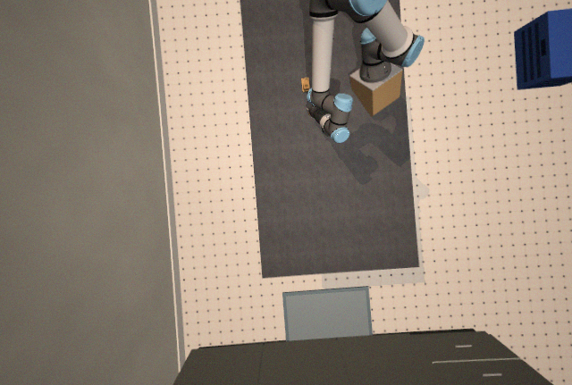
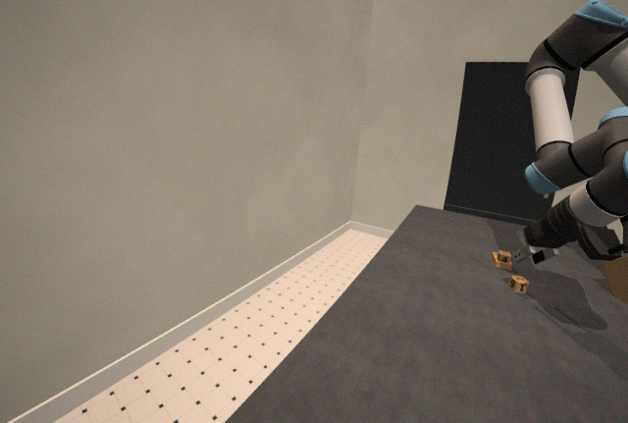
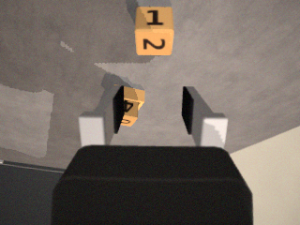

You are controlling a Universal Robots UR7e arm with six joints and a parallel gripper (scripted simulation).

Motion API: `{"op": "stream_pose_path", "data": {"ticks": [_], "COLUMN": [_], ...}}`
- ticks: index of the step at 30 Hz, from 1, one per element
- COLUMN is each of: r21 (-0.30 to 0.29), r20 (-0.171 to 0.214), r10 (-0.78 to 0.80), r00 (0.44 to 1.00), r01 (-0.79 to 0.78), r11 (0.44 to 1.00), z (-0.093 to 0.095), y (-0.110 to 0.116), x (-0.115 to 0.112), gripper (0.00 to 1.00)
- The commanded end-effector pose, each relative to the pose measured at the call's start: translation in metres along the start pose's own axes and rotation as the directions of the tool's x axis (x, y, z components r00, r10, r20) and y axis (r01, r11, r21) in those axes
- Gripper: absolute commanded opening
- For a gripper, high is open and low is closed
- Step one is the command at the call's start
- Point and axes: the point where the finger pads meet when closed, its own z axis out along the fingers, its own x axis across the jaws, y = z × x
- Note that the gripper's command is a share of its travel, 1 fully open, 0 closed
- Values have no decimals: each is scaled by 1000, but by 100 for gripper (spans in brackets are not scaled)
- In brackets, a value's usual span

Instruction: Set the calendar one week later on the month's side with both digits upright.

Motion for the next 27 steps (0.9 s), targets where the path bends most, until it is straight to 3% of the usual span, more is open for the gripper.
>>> {"op": "stream_pose_path", "data": {"ticks": [1,27], "r21": [0,0], "r20": [-1,-1], "r10": [1,1], "r00": [1000,1000], "r01": [-1,-1], "r11": [1000,1000], "z": [0,14], "y": [0,-14], "x": [0,0], "gripper": [87,87]}}
